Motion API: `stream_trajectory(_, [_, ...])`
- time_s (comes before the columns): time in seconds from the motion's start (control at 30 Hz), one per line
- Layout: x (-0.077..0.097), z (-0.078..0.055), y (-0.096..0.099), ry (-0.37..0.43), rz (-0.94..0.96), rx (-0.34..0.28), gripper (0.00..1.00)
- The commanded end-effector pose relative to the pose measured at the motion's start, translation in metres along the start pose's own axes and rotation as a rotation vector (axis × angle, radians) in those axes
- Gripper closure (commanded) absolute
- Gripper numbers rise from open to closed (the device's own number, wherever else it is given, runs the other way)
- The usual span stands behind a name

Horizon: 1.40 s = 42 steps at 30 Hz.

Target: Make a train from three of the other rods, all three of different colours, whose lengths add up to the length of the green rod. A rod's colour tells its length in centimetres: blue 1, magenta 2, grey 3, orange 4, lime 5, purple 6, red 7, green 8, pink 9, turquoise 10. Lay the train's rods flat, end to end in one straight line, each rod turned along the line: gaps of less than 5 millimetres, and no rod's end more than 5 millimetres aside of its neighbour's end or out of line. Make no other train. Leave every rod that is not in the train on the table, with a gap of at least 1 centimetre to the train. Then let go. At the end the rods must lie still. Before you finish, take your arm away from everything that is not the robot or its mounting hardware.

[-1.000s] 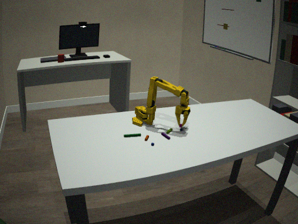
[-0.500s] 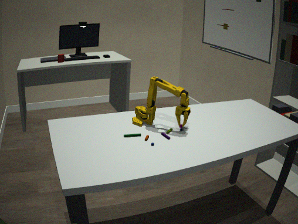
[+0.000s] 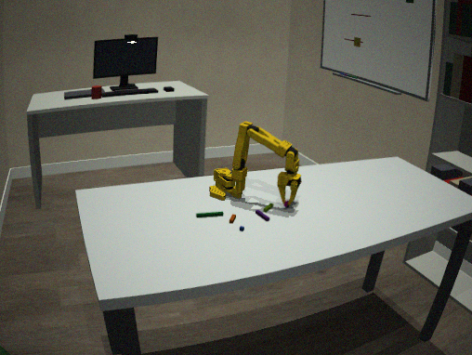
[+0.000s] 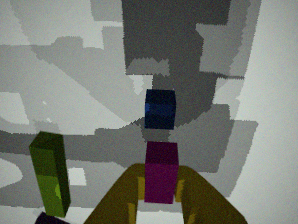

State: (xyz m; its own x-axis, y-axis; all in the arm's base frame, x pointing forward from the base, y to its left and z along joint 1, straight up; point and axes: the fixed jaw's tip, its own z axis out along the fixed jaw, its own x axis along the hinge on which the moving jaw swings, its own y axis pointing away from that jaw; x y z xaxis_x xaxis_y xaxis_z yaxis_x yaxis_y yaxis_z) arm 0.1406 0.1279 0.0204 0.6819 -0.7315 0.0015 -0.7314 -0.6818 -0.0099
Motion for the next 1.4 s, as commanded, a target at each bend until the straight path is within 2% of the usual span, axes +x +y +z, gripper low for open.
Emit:
stream_trajectory(0.0, [-0.0014,-0.0134,-0.0147,-0.001,-0.014,0.109,1.00])
stream_trajectory(1.37, [-0.0014,-0.0110,-0.0135,-0.001,-0.014,0.096,1.00])
